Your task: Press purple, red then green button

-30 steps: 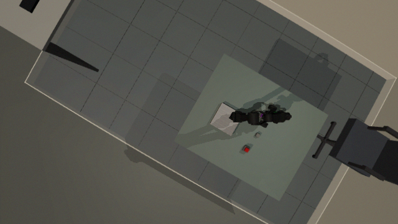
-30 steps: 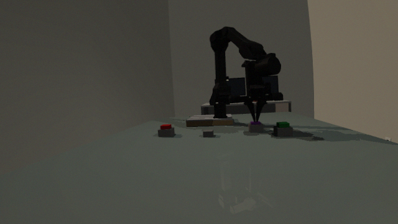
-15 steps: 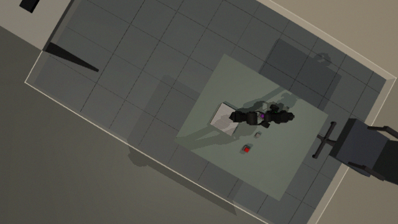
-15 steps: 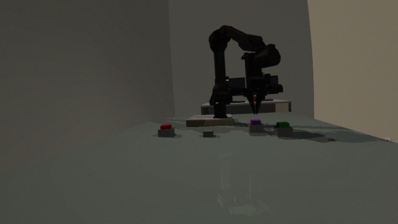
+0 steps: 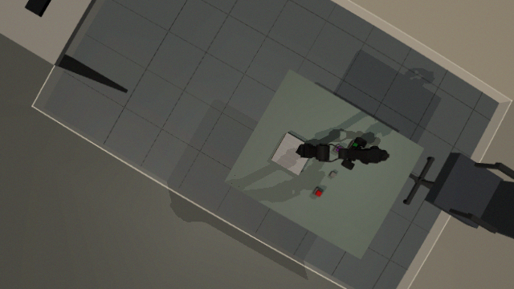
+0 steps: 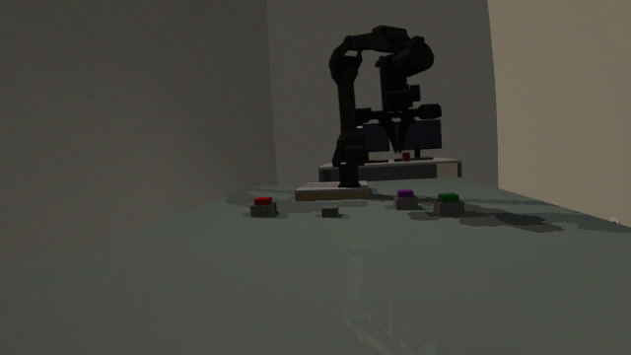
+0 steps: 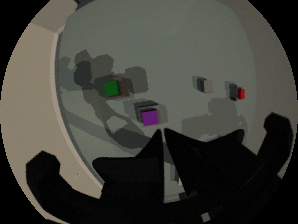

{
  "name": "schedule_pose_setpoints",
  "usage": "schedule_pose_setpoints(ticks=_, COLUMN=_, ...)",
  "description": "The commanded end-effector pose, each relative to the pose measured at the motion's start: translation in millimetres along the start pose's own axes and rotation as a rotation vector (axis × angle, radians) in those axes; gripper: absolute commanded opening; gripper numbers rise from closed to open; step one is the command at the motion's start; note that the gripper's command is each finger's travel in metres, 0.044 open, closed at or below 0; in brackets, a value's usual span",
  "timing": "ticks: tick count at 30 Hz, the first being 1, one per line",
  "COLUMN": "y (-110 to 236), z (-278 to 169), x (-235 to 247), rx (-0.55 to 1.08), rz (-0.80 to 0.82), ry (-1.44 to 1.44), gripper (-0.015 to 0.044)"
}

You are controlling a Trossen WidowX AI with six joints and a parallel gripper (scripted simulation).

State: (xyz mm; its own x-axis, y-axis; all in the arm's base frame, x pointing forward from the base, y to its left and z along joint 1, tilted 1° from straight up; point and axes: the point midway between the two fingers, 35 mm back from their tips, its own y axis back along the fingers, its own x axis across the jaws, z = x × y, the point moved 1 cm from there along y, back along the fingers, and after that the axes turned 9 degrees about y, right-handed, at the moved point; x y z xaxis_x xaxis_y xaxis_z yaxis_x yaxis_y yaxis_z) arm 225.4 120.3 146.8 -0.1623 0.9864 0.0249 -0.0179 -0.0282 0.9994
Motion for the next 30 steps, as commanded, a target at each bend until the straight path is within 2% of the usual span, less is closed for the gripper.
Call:
schedule_pose_setpoints(ticks=1, y=2.9, z=16.3, x=-35.9, rx=-0.021, rz=-0.015, ry=-0.027, gripper=0.002)
schedule_pose_setpoints(ticks=12, y=6.0, z=30.2, x=-166.1, rx=-0.011, rz=-0.034, ry=-0.017, gripper=0.002)
schedule_pose_setpoints(ticks=23, y=8.1, z=-21.4, x=-295.9, rx=0.006, rz=-0.036, ry=0.002, gripper=0.002)
schedule_pose_setpoints(ticks=30, y=0.4, z=-32.7, x=-312.3, rx=0.008, rz=-0.035, ry=0.004, gripper=0.002)
